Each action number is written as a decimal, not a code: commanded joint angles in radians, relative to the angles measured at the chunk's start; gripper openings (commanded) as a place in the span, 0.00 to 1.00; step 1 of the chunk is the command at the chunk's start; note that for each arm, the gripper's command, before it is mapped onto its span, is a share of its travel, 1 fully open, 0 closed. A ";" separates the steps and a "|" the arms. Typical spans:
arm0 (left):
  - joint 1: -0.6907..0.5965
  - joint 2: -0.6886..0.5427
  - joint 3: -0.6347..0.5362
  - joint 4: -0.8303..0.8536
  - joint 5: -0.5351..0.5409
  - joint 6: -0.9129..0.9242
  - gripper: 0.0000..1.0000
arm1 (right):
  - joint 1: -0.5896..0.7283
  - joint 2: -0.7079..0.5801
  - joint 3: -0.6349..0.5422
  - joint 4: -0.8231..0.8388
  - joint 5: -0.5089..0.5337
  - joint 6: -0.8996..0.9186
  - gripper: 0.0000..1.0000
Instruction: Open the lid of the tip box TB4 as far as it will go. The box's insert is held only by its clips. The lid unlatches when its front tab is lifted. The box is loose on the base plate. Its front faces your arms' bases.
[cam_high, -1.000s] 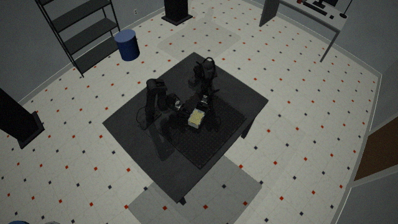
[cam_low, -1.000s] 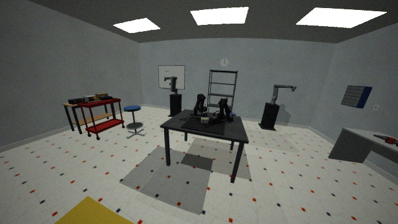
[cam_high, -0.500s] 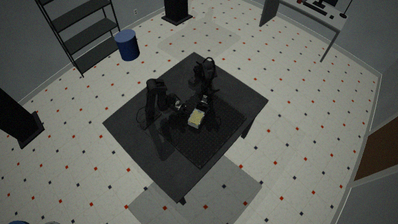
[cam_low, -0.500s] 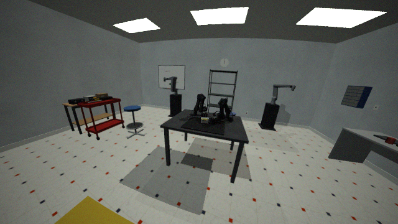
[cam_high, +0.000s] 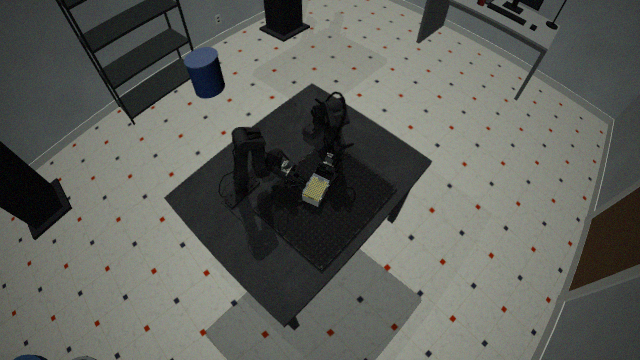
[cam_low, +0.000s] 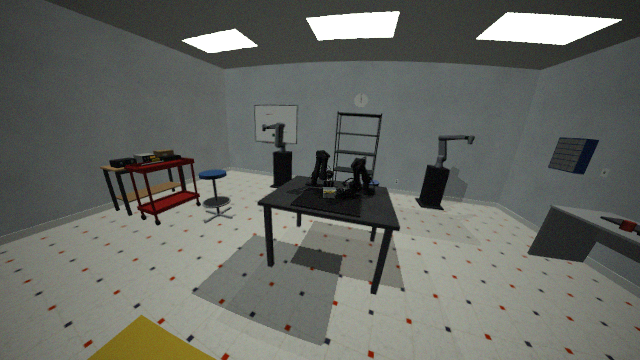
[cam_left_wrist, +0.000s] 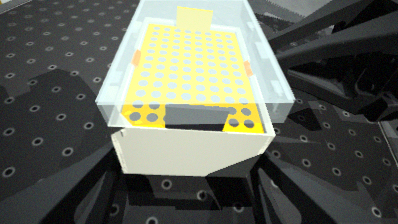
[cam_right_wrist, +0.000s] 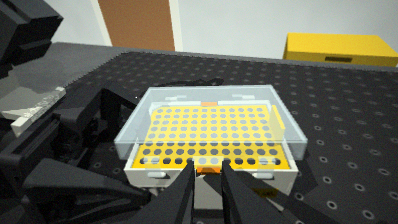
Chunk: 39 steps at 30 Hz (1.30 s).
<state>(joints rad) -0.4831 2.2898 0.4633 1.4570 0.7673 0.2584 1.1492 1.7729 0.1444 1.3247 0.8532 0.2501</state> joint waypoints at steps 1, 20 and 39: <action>-0.002 0.001 0.009 0.002 -0.001 0.002 0.83 | -0.001 -0.067 0.006 -0.053 0.017 0.004 0.12; -0.002 0.001 0.009 0.002 -0.001 0.002 0.83 | -0.001 -0.092 0.020 -0.092 0.017 0.011 0.12; -0.002 0.001 0.009 0.002 -0.001 0.002 0.83 | -0.100 -0.591 0.257 -1.108 -0.165 0.192 0.12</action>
<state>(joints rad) -0.4873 2.2894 0.4637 1.4631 0.7826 0.2661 1.0744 1.2469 0.3229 0.4618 0.7300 0.3832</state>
